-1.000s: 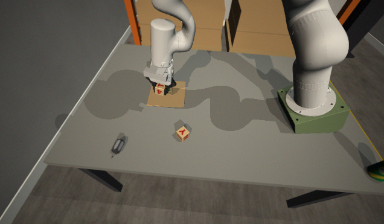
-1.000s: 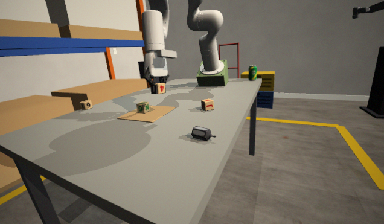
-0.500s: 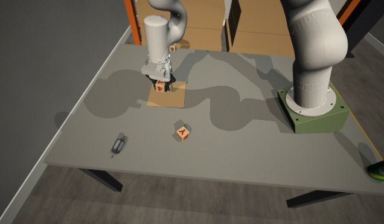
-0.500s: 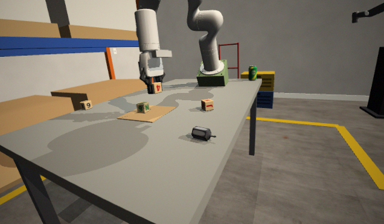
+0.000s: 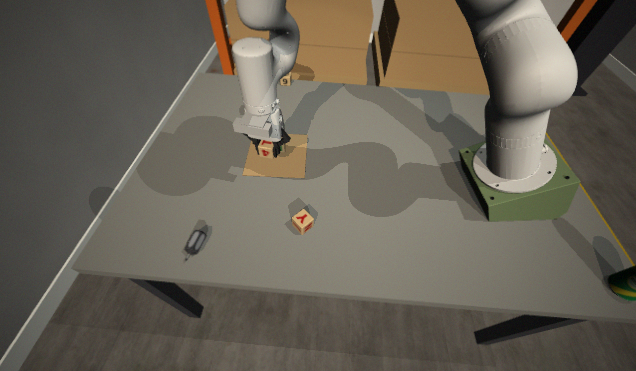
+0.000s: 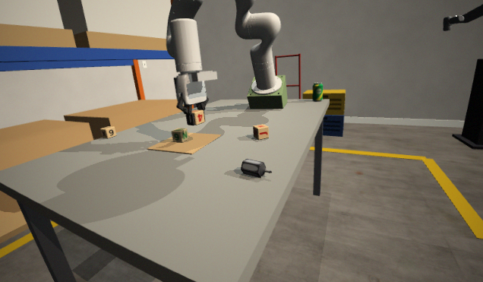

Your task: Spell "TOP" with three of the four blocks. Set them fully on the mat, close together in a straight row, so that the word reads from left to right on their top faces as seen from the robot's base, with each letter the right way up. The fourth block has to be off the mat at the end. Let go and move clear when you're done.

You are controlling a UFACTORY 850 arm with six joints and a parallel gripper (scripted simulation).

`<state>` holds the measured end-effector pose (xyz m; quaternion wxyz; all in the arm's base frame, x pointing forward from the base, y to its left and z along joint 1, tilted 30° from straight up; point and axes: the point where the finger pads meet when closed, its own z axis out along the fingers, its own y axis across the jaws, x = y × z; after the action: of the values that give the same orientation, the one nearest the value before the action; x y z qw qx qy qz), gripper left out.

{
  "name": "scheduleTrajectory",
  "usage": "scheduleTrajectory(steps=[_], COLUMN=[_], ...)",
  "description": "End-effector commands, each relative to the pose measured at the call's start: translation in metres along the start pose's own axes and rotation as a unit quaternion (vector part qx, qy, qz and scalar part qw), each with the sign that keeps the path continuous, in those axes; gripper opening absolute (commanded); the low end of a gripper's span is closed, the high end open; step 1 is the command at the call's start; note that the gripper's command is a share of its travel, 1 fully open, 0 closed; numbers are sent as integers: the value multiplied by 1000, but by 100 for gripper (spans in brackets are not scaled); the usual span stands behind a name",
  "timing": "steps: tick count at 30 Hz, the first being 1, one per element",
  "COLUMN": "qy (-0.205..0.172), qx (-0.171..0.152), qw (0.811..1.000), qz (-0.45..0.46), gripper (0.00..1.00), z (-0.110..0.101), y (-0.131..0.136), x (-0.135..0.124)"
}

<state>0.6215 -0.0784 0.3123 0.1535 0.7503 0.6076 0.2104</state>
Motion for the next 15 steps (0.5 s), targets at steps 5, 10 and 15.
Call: scheduleTrajectory(steps=[5,10,15], qy=[0,0,0], qx=[-1,-1,0], qw=[1000,1000,1000], qz=[0,0,0], gripper=[44,44,44], z=[39,54,65], y=[1,1,1], x=[0,0,0])
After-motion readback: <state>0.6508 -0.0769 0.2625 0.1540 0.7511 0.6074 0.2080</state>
